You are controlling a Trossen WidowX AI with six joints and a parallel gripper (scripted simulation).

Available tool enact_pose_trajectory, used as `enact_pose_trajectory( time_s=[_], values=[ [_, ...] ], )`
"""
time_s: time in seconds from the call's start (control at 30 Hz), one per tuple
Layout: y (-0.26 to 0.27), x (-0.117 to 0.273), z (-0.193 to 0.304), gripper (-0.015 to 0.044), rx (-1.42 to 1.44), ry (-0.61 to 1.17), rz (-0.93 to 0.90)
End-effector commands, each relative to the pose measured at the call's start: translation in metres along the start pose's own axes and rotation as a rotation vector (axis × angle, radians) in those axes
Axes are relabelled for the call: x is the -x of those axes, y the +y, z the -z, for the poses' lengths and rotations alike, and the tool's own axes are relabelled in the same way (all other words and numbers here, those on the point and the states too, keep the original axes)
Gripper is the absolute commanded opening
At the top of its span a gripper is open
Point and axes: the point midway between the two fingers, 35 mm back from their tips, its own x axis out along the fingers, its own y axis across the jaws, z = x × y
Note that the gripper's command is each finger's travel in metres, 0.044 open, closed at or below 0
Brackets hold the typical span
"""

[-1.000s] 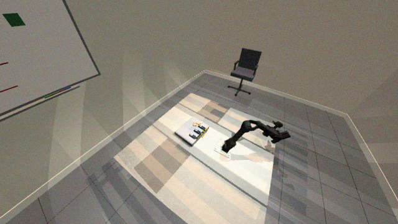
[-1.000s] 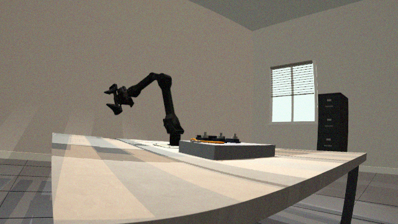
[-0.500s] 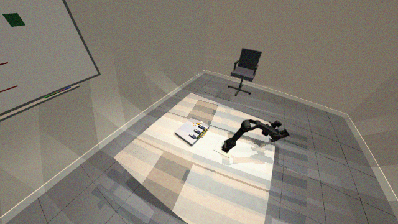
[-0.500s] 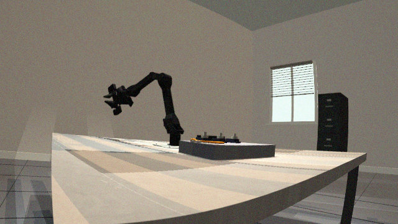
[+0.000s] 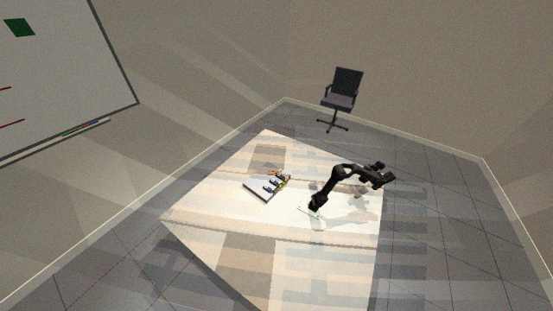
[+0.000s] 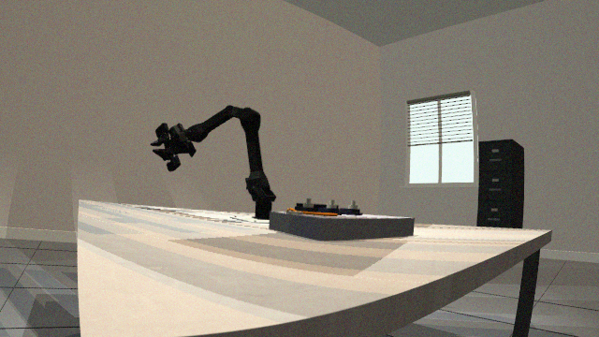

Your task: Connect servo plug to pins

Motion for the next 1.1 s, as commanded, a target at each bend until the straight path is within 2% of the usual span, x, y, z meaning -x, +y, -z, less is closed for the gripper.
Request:
enact_pose_trajectory(
  time_s=[0.0, 0.53, 1.07],
  values=[
    [0.001, -0.025, -0.019, 0.0115, -0.016, -0.020, -0.037],
    [0.019, -0.099, -0.090, 0.0115, -0.085, -0.095, -0.157],
    [0.037, -0.138, -0.149, 0.0115, -0.132, -0.146, -0.228]
  ],
)
